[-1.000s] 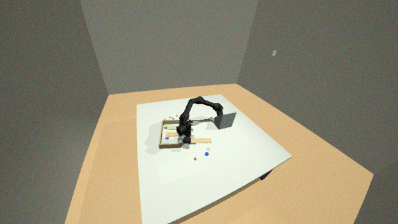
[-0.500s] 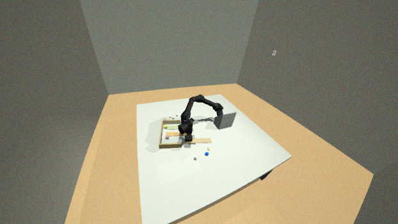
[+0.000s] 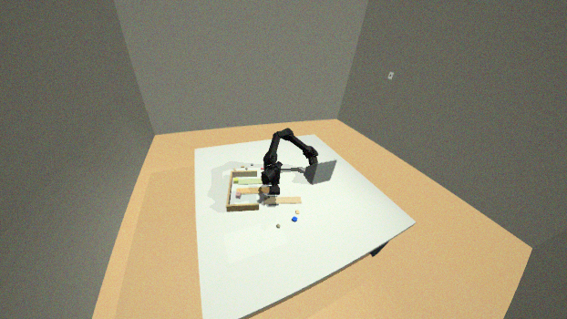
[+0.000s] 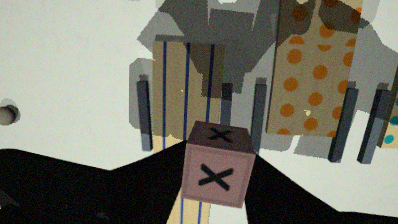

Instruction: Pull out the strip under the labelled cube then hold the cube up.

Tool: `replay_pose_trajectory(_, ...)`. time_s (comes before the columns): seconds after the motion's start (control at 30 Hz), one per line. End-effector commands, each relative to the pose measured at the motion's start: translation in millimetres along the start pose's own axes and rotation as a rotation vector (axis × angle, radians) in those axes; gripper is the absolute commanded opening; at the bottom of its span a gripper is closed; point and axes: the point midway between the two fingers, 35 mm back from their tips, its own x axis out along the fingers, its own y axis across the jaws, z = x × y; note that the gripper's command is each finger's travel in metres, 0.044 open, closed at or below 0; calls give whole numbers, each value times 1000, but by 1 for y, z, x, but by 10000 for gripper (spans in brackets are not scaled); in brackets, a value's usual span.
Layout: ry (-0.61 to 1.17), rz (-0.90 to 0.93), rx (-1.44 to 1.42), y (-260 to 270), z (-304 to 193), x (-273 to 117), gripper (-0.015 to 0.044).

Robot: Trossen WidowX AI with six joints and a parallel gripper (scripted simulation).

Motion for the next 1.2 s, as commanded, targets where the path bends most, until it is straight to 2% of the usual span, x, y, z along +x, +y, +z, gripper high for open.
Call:
replay_pose_trajectory(0.0,3,2,3,-4,-6,-2,0)
replay_pose_trajectory(0.87,5,1,0,-54,-71,-1,0)
replay_pose_trajectory(1.17,6,2,0,-53,-71,-38,0)
